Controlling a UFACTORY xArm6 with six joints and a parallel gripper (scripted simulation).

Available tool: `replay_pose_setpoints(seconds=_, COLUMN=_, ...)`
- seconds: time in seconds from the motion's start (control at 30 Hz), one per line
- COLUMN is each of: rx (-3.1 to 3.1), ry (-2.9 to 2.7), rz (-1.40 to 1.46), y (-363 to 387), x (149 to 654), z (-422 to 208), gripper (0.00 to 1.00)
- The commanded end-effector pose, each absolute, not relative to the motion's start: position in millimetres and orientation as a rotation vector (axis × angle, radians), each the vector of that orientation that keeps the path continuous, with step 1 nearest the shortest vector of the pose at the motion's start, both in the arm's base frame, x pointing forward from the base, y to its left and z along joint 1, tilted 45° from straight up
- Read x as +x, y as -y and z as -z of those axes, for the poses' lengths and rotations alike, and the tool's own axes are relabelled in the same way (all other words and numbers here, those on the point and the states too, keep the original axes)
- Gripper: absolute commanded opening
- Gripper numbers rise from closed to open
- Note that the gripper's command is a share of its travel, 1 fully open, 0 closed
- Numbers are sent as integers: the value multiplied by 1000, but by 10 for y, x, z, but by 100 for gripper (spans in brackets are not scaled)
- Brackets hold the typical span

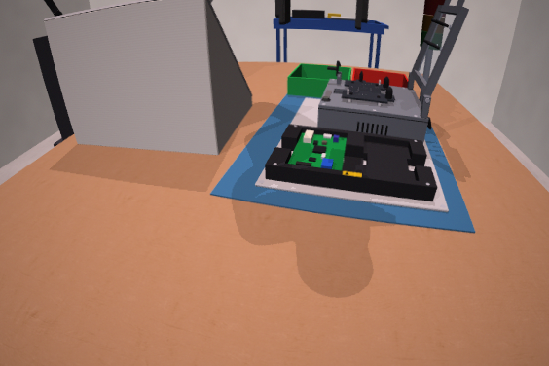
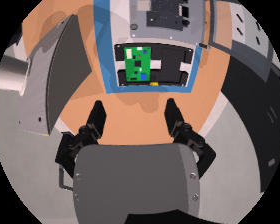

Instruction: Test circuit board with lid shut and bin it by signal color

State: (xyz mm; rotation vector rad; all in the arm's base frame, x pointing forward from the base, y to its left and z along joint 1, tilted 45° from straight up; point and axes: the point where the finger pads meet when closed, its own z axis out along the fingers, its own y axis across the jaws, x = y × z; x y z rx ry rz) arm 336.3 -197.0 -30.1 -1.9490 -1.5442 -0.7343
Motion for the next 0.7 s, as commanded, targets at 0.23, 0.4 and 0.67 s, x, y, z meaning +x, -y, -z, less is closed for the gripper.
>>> replay_pose_setpoints(seconds=0.23, rx=-1956, ry=1550, rz=742, y=1410, x=3484, z=897, gripper=100)
replay_pose_setpoints(seconds=0.4, rx=-1956, ry=1550, rz=742, y=1234, x=3508, z=1076, gripper=100)
replay_pose_setpoints(seconds=0.67, rx=-1956, ry=1550, rz=742, y=1136, x=3521, z=1174, gripper=100)
